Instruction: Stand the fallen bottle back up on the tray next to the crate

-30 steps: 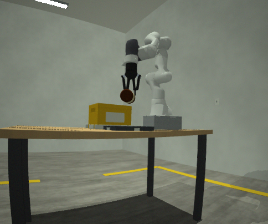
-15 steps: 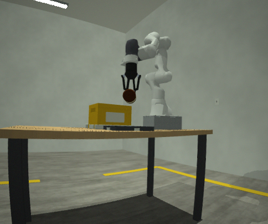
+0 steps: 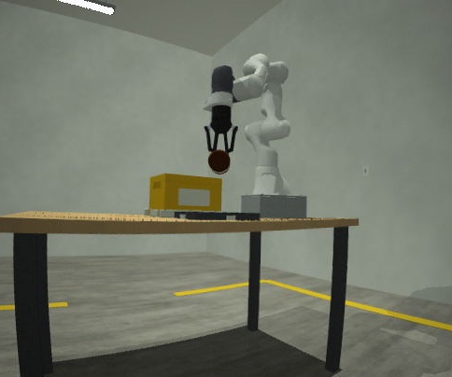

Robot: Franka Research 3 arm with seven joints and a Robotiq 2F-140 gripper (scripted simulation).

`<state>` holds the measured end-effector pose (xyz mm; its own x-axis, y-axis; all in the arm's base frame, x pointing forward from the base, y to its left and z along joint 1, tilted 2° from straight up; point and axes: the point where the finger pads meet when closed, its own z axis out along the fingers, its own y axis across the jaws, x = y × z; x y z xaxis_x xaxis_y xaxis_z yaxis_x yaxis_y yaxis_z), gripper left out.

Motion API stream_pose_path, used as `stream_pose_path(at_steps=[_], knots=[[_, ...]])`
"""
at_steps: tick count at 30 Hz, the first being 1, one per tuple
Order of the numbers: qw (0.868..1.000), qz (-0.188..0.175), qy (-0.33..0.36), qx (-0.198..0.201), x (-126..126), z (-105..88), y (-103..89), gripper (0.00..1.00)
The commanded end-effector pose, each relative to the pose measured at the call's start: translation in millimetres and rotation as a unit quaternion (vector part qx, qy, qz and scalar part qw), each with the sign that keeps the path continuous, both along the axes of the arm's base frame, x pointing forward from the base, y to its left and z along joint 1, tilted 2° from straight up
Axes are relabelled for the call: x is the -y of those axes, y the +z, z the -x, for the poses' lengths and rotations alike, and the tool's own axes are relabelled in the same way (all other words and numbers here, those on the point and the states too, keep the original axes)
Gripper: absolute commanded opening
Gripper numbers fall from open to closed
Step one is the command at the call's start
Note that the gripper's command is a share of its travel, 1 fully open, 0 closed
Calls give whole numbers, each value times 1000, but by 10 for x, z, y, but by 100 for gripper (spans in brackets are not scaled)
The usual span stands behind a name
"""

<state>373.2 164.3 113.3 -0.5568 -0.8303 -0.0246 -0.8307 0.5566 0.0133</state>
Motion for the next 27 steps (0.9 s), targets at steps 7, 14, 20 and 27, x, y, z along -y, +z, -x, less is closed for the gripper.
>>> stream_pose_path(at_steps=[7,14,20,27], knots=[[1000,0,8,3,-7,-22,10,0],[1000,0,8,3,-7,-22,10,0],[1000,0,8,3,-7,-22,10,0],[1000,0,29,4,-7,-22,10,0]])
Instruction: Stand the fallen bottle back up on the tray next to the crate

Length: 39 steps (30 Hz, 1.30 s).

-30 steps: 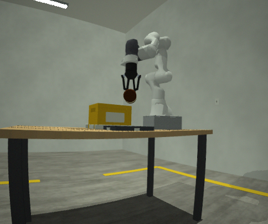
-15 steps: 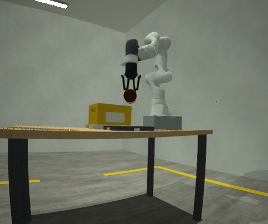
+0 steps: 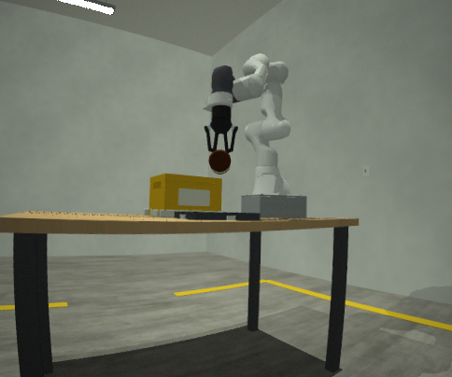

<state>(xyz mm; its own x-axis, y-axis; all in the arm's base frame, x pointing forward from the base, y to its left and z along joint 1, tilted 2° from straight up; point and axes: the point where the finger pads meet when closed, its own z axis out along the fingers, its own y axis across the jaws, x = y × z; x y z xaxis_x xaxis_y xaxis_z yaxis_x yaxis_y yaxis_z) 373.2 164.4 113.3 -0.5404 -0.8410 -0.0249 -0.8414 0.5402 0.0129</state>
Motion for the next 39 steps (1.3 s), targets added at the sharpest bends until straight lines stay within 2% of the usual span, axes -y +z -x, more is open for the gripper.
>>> stream_pose_path(at_steps=[1,18,39], knots=[[1000,0,25,4,-7,-22,10,0],[992,0,124,6,-7,-22,10,0],[992,0,128,6,-7,-22,10,0]])
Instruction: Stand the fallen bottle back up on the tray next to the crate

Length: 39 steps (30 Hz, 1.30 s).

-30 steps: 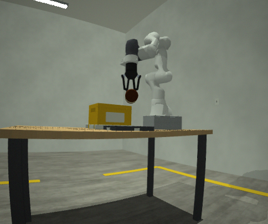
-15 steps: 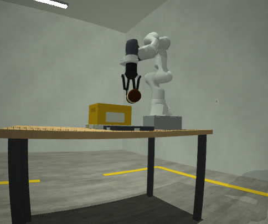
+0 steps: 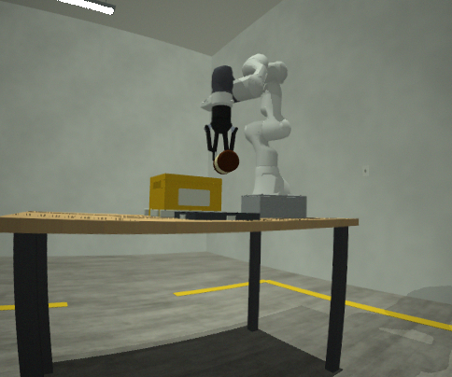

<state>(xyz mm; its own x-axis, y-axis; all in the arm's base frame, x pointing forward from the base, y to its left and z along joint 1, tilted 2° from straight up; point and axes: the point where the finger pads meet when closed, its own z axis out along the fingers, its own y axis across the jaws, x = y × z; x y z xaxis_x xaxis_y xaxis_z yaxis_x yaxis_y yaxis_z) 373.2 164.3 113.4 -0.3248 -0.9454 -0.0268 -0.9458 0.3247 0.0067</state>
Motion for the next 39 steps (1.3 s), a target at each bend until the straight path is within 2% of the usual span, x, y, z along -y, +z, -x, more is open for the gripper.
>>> stream_pose_path(at_steps=[1,25,39], knots=[[1000,0,9,3,-7,-22,9,0],[1000,0,13,3,-7,-22,9,0],[996,0,90,6,-8,-22,9,0]])
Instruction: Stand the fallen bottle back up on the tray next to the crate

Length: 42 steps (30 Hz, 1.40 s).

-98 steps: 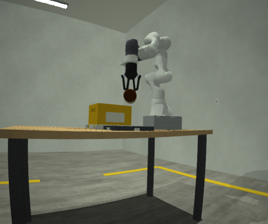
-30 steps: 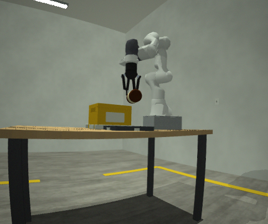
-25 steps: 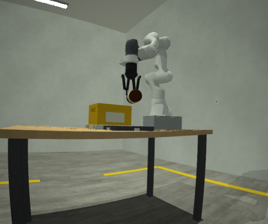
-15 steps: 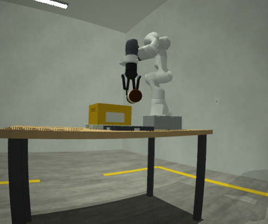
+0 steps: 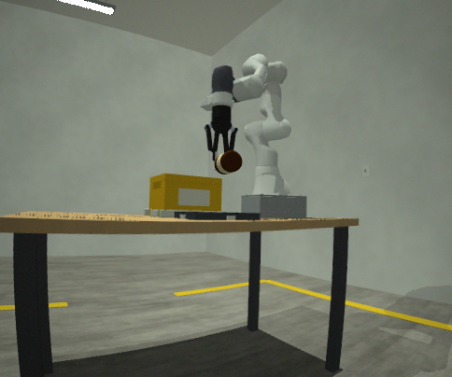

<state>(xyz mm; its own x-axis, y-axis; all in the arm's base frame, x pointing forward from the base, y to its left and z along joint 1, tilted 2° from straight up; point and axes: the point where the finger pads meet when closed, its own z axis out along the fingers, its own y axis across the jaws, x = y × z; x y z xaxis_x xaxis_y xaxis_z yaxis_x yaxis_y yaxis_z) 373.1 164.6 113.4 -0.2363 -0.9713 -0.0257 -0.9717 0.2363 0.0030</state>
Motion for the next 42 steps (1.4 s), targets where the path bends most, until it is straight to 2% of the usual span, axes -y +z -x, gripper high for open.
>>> stream_pose_path(at_steps=[1,10,42], knots=[[999,-1,52,4,-5,-23,9,0],[996,-1,92,5,-5,-23,9,0],[996,-1,93,5,-5,-23,9,0]])
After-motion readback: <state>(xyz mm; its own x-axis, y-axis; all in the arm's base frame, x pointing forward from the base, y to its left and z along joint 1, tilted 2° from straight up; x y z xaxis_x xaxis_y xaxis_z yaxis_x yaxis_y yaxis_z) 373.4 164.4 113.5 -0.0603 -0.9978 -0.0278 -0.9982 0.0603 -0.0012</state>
